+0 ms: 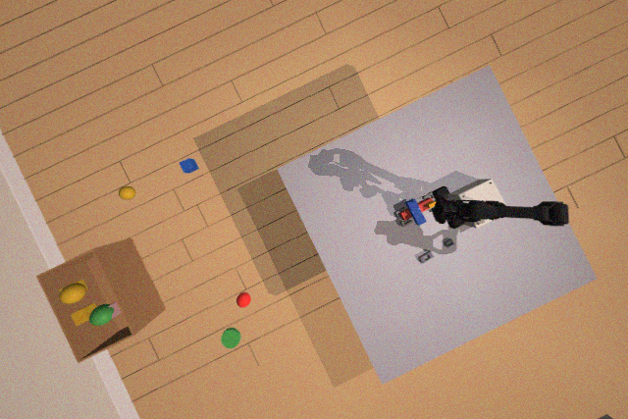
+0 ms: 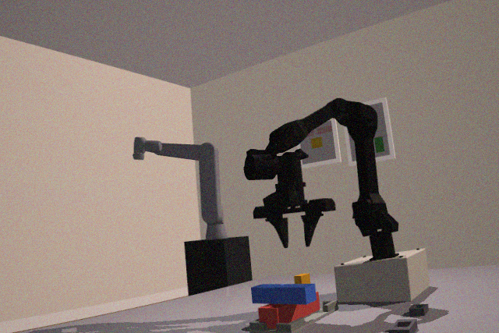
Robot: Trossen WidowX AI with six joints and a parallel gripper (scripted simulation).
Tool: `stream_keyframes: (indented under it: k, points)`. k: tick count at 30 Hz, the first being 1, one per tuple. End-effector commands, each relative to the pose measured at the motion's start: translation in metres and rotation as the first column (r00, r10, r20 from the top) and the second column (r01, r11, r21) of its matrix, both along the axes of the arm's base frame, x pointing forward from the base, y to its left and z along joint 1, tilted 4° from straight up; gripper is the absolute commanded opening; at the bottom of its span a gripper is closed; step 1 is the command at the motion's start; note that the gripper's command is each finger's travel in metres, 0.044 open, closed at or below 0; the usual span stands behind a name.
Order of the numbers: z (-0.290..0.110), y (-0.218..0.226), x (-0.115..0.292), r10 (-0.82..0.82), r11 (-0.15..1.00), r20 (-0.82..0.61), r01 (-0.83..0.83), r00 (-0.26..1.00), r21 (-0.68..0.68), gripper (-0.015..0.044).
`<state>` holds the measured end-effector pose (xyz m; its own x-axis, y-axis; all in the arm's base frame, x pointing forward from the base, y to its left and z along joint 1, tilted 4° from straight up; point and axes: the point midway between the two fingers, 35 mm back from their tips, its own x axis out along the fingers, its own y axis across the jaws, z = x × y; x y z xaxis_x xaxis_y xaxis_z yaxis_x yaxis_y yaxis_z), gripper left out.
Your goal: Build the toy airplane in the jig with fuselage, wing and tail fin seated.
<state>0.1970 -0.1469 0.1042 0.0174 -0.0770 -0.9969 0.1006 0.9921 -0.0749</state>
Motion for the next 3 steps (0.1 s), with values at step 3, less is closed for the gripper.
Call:
stream_keyframes:
  k: [3]
  points:
    - [-0.0003,0.0,-0.0001,-0.005,1.0,-0.003,0.005,1.0,0.001,0.026]
